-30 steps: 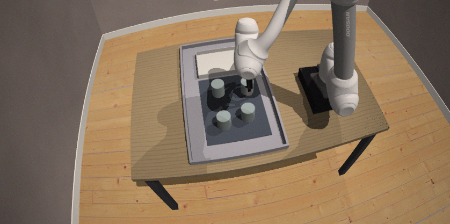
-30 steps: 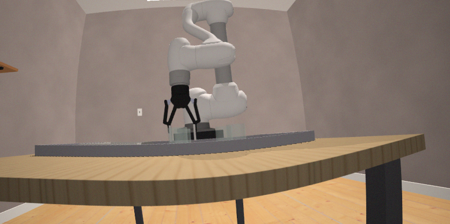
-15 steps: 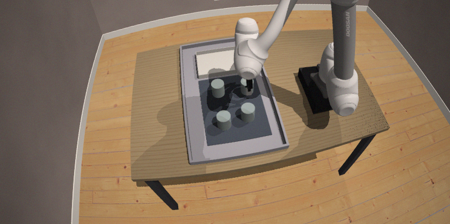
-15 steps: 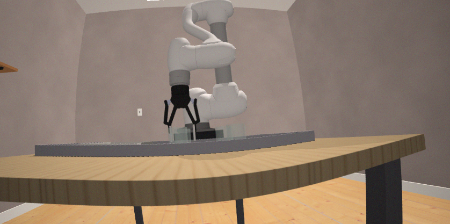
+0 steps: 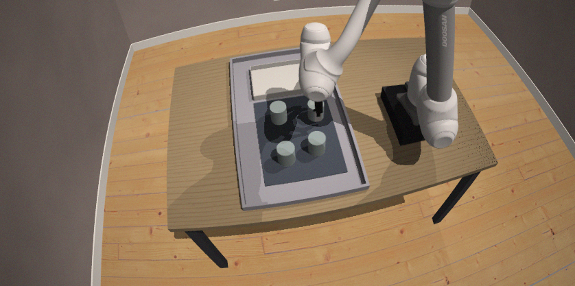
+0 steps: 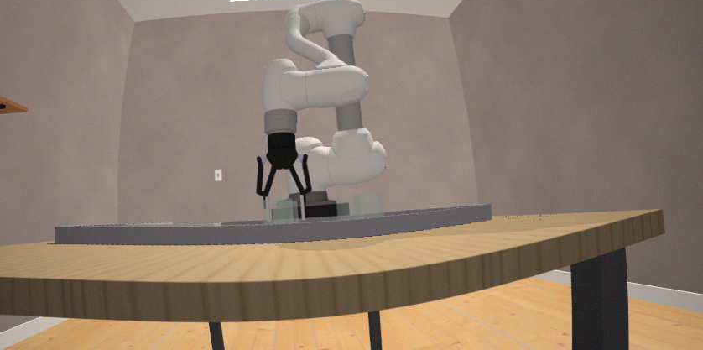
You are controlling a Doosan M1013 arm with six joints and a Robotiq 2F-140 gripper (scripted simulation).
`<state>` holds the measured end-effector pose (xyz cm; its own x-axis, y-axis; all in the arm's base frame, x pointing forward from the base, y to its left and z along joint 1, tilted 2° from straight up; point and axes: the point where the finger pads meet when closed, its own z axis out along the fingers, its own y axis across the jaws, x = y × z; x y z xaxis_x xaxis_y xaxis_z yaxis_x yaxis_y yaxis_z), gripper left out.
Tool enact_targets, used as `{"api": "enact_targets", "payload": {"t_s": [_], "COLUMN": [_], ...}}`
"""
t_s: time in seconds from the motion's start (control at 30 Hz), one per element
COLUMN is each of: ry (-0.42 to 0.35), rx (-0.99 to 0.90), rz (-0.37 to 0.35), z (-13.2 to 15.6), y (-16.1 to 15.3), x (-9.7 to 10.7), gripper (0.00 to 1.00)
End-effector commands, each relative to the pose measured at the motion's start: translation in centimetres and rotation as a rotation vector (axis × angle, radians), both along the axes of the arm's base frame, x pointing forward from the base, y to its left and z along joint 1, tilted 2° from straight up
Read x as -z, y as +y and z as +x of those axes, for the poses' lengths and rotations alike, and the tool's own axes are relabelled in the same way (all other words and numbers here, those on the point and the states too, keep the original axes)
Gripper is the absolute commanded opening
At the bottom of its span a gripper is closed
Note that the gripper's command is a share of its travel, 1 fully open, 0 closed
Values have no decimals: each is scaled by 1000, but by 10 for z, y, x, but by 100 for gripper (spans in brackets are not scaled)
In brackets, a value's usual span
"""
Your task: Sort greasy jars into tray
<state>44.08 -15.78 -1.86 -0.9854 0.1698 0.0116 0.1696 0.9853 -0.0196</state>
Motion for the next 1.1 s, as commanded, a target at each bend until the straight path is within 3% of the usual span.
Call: {"api": "enact_targets", "payload": {"t_s": [0.0,1.07], "ry": [3,3], "rx": [-9,-9], "rz": [-4,-4], "z": [-2,-2], "y": [-2,-2], "x": [2,2], "gripper": [56,50]}}
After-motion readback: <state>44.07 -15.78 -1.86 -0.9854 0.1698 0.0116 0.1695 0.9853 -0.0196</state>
